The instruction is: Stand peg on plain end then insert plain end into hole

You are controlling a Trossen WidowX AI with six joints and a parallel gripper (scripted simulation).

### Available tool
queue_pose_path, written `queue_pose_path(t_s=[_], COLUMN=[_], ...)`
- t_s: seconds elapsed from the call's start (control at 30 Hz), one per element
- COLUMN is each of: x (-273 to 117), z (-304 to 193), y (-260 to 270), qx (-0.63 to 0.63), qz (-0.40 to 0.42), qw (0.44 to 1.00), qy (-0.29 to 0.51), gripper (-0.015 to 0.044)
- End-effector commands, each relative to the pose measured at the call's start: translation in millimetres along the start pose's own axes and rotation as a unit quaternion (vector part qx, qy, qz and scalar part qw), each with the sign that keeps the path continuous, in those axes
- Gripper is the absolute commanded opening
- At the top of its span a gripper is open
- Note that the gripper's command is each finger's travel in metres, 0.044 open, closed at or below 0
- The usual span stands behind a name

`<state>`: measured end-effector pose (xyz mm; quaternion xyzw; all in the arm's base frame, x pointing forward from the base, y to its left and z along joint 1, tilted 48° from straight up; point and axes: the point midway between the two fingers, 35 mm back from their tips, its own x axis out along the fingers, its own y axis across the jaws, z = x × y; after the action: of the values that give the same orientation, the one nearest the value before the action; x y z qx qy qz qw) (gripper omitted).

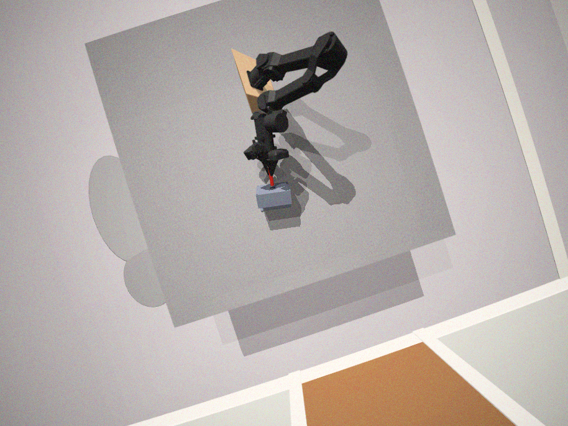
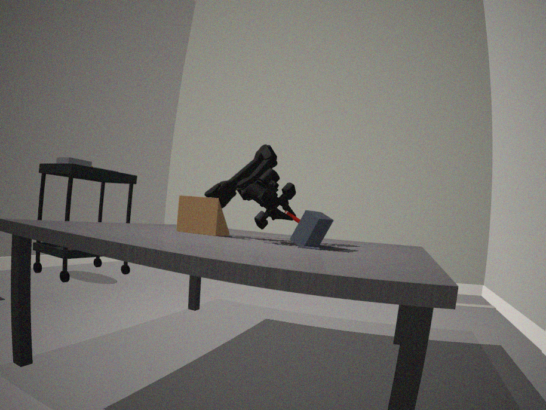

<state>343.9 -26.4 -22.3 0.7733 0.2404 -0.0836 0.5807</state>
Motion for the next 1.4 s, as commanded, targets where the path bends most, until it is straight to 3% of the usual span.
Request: queue_pose_path(t_s=[0.0,1.37], x=[1.4,19.3], z=[0.4,2.8], y=[0.8,1.9], qx=[-0.001,-0.001], qz=[0.0,0.001], qw=[1.0,1.0], qy=[0.001,0.001], gripper=[0.0,0.0])
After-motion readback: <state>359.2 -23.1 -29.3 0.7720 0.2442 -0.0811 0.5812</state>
